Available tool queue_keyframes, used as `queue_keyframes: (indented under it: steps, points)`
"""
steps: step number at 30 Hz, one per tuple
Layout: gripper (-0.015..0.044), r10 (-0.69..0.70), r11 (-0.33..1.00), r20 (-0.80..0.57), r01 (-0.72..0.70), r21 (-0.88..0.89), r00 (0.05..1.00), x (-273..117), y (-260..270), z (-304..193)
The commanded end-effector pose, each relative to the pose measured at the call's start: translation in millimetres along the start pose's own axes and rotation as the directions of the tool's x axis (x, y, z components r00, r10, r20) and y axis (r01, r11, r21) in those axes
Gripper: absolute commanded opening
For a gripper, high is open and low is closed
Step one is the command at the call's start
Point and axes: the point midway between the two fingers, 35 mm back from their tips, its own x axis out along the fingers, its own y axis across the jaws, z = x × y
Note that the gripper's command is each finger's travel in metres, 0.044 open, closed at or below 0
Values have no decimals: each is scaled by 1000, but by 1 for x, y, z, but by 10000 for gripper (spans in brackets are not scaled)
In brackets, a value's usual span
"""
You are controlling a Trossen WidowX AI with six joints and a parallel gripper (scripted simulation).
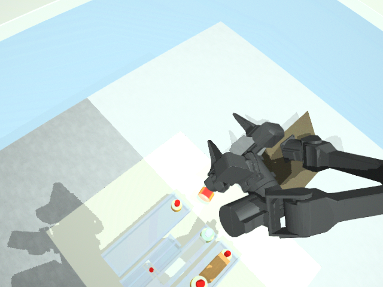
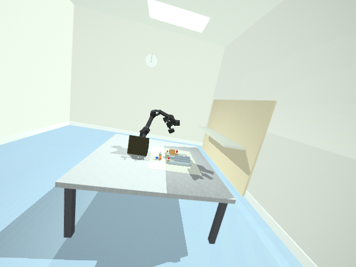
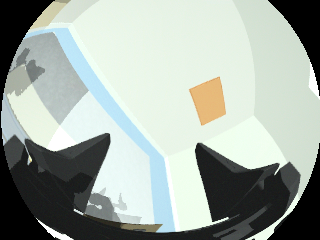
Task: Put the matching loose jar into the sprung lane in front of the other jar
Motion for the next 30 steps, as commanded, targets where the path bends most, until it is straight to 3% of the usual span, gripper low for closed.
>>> queue_keyframes:
  steps: [1, 5, 10, 16, 19, 21, 30]
  points:
    - [426, 11, 1000, -5, -11, -8, 1000, 1, 2, -1]
    - [440, 233, 957, -115, -249, -147, 966, 6, 50, -33]
    - [440, 522, 753, -289, -592, -286, 803, -3, 112, -84]
    - [440, 765, 293, -486, -900, -324, 424, -41, 167, -149]
    - [440, 815, 25, -548, -956, -294, 189, -67, 181, -178]
    - [440, 821, -90, -564, -957, -274, 84, -77, 187, -186]
    - [440, 822, -105, -566, -957, -272, 71, -77, 196, -191]
